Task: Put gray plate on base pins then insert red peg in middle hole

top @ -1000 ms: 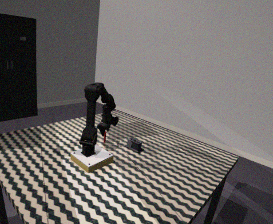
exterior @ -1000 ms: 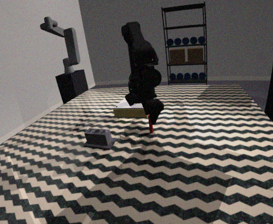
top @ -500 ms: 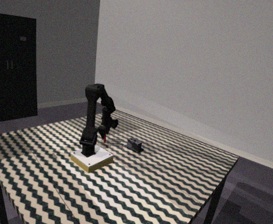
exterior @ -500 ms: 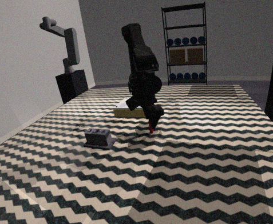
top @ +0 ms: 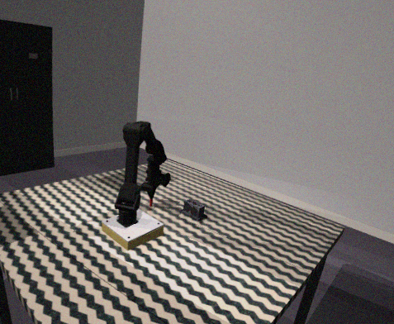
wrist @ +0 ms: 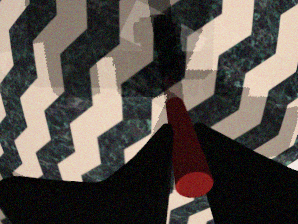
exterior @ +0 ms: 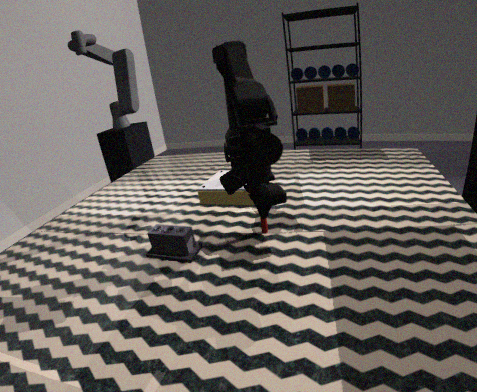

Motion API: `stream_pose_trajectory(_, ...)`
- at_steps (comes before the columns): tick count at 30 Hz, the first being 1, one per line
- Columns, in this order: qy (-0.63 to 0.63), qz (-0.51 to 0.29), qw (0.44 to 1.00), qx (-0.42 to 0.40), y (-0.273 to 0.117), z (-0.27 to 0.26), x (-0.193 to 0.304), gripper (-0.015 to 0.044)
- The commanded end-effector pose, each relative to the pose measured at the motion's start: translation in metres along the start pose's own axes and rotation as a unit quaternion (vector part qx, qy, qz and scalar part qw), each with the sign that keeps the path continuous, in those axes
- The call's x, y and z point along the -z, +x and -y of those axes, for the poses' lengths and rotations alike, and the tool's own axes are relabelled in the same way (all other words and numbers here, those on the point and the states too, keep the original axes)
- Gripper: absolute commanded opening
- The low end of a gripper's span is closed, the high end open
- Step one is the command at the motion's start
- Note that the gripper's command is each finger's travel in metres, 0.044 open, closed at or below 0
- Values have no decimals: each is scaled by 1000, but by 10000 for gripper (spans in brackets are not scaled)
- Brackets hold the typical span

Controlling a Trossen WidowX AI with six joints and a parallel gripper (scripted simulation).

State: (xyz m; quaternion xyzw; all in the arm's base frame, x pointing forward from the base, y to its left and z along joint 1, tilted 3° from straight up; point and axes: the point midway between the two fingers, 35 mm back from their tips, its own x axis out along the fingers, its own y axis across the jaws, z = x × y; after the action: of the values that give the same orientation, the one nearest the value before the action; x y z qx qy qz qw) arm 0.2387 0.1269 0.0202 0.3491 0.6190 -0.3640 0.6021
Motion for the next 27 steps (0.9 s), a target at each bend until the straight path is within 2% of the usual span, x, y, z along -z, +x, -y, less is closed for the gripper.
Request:
stream_pose_trajectory(1,2,-3,1000,0,0,0,1,0)
stream_pose_trajectory(9,2,-3,1000,0,-4,-1,1,0)
stream_pose_trajectory(27,2,-3,1000,0,-59,-6,0,0)
